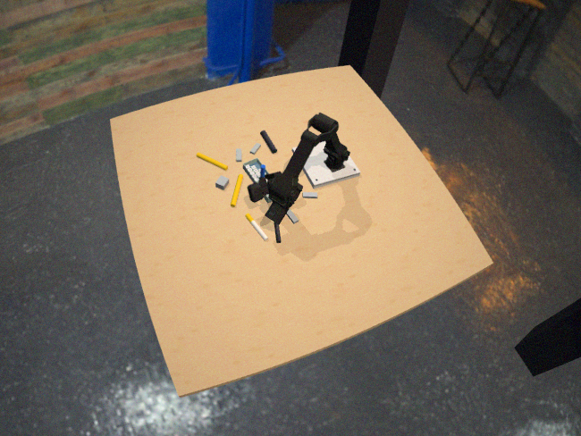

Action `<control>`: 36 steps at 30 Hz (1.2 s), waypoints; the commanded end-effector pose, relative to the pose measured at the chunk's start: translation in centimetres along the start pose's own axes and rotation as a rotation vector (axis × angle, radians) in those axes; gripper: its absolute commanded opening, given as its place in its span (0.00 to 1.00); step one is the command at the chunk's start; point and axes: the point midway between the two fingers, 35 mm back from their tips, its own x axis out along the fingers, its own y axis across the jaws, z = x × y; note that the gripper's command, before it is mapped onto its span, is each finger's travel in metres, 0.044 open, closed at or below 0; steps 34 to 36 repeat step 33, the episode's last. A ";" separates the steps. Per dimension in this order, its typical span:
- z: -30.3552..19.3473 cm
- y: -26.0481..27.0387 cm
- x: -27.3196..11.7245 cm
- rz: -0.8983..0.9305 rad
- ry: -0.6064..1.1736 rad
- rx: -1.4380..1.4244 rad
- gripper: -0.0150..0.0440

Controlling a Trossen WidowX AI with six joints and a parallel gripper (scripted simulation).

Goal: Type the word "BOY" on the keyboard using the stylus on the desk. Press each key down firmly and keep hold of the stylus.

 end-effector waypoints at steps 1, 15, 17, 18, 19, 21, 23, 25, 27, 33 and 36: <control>0.2 0.0 0.1 0.003 -0.003 0.001 0.39; -1.5 0.0 -0.9 0.003 -0.003 0.001 0.39; -2.6 0.0 -1.5 0.003 -0.003 0.001 0.39; -3.0 0.0 -1.7 0.003 -0.003 0.001 0.39; -3.1 0.0 -1.8 0.003 -0.003 0.001 0.39; -3.1 0.0 -1.8 0.003 -0.003 0.001 0.39; -3.0 -0.1 -1.7 -0.002 -0.001 0.001 0.40; -3.0 -0.1 -1.7 -0.002 -0.001 0.001 0.39; -3.0 -0.1 -1.7 -0.002 -0.001 0.001 0.39; -3.0 -0.1 -1.7 -0.002 -0.001 0.001 0.39; -3.0 -0.1 -1.7 -0.002 -0.001 0.001 0.39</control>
